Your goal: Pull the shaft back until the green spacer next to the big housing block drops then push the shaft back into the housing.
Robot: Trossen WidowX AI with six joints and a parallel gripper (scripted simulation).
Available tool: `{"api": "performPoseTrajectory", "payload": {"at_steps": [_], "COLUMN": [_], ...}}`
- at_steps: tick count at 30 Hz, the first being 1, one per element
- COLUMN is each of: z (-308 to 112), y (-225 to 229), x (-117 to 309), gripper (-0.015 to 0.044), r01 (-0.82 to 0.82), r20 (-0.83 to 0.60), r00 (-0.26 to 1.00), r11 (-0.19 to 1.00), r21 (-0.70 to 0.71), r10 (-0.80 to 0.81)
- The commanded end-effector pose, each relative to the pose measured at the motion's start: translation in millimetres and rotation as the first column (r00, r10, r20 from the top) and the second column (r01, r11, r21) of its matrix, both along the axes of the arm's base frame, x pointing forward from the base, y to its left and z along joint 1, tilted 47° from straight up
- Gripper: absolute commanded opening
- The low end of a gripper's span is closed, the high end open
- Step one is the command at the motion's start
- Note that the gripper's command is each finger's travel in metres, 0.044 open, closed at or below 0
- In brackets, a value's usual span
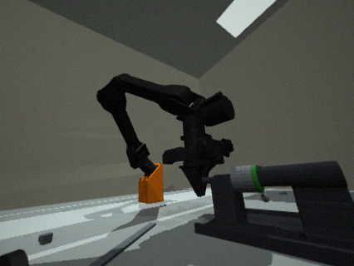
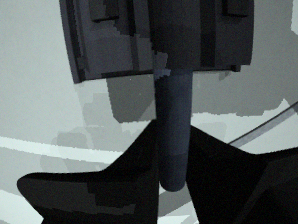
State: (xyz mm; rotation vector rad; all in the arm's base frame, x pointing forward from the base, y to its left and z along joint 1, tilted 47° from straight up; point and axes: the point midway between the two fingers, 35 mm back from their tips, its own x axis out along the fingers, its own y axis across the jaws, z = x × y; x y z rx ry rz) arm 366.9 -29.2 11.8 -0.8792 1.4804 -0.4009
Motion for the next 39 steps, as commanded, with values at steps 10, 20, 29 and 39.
{"api": "performPoseTrajectory", "payload": {"at_steps": [10,20,29,39], "z": [1.2,1.3,1.5,1.6], "y": [-0.8,-1.2,-1.4,-1.8], "x": [-2.1,-3.3,-4.3,-5.5], "gripper": [0.0,0.0,0.0,0.0], "r01": [-0.001,-0.001,-0.001,-0.001], "r20": [-0.001,-0.001,-0.001,-0.001], "r00": [1.0,1.0,1.0,1.0], "r11": [1.0,1.0,1.0,1.0], "r21": [-0.002,-0.002,-0.002,-0.002], "r10": [0.001,0.001,0.001,0.001]}}
